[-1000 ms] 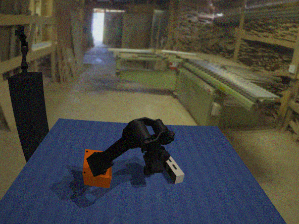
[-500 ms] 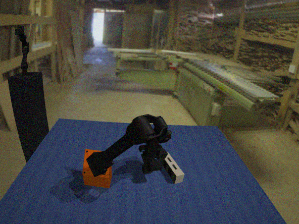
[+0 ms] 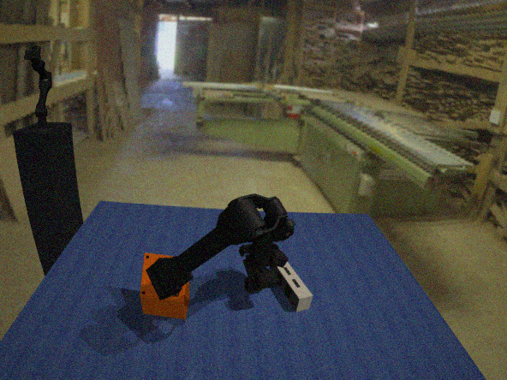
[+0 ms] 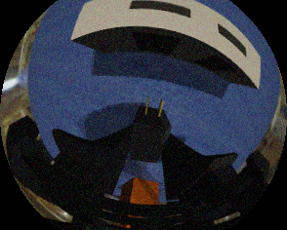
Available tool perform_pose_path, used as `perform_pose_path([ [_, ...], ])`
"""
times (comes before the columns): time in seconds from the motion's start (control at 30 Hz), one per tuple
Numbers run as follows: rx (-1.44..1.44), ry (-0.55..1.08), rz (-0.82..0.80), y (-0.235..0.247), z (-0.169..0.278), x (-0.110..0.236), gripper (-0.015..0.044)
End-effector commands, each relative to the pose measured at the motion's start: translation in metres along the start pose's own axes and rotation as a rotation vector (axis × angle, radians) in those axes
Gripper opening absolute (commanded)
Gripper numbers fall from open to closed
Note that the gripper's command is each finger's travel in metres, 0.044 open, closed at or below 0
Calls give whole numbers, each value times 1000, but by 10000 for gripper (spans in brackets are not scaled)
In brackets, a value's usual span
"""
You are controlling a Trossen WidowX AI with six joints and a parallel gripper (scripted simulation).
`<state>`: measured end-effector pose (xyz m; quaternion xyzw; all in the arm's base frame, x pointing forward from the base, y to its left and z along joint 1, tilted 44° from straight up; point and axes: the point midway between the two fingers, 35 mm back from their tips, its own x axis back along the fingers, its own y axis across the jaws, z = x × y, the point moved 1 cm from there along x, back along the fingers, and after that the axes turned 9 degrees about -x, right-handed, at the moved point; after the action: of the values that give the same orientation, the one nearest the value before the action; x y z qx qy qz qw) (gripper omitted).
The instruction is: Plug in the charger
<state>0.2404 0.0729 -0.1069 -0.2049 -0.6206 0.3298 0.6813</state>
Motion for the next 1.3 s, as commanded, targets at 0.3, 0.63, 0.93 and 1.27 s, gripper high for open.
perform_pose_path([
  [0.3, 7, -2, -1, 5, -15, 1, 0],
  [0.63, 11, -2, 0, 9, -25, 1, 0],
  [0.93, 14, -3, 0, 11, -33, 1, 0],
  [1.27, 16, -3, 0, 12, -38, 0, 0],
])
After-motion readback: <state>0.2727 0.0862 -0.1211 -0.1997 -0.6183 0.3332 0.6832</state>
